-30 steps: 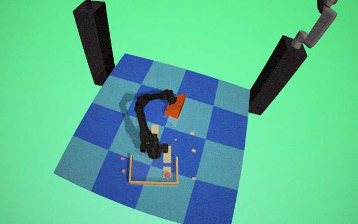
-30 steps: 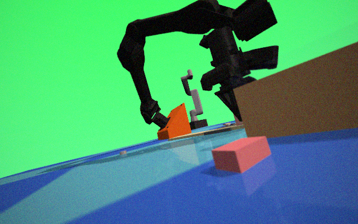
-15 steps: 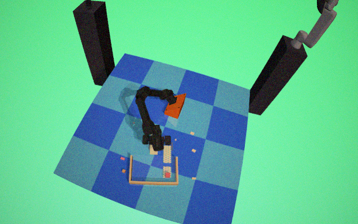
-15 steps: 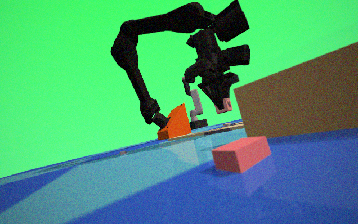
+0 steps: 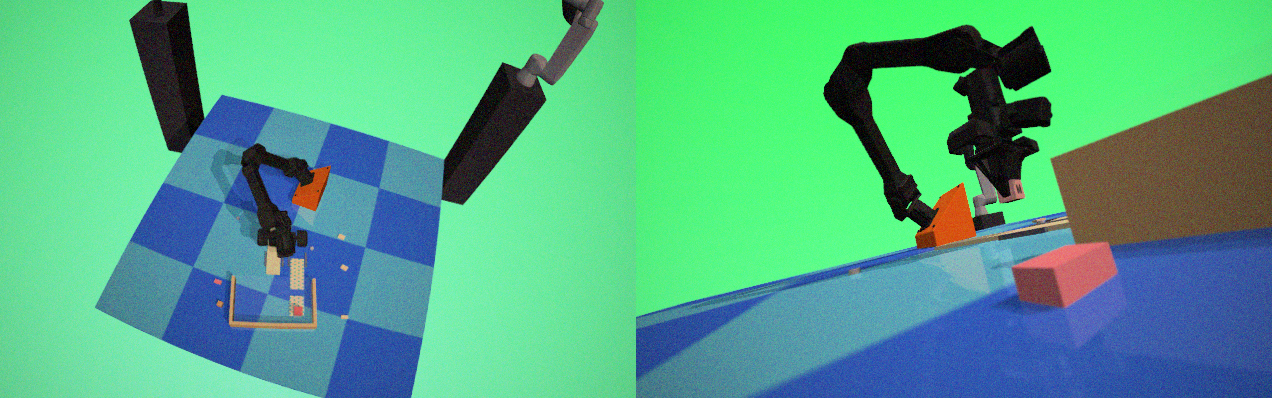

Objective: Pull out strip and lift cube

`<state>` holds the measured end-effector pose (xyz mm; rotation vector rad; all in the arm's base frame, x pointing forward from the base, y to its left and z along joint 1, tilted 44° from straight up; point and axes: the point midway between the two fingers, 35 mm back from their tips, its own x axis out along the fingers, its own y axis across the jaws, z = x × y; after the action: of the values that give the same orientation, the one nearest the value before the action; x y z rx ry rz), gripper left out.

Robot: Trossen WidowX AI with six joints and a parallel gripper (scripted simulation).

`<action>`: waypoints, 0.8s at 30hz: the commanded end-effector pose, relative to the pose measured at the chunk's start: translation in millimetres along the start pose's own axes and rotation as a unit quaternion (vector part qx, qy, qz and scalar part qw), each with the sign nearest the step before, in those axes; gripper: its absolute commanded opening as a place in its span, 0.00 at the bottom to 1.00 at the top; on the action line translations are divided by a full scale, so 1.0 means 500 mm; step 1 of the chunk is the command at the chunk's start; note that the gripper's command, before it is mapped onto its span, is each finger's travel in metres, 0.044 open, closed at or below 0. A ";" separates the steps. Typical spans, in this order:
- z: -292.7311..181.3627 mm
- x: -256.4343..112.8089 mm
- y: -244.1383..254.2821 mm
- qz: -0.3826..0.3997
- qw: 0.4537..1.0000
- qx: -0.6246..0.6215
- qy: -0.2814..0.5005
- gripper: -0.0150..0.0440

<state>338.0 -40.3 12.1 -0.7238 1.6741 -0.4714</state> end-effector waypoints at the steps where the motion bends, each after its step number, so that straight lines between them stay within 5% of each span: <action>1: -0.025 0.000 0.009 0.003 1.000 0.002 0.000 0.25; 24: -0.069 -0.069 0.024 0.004 1.000 0.001 0.001 0.25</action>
<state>306.4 -11.1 36.6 -0.7247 1.6736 -0.4680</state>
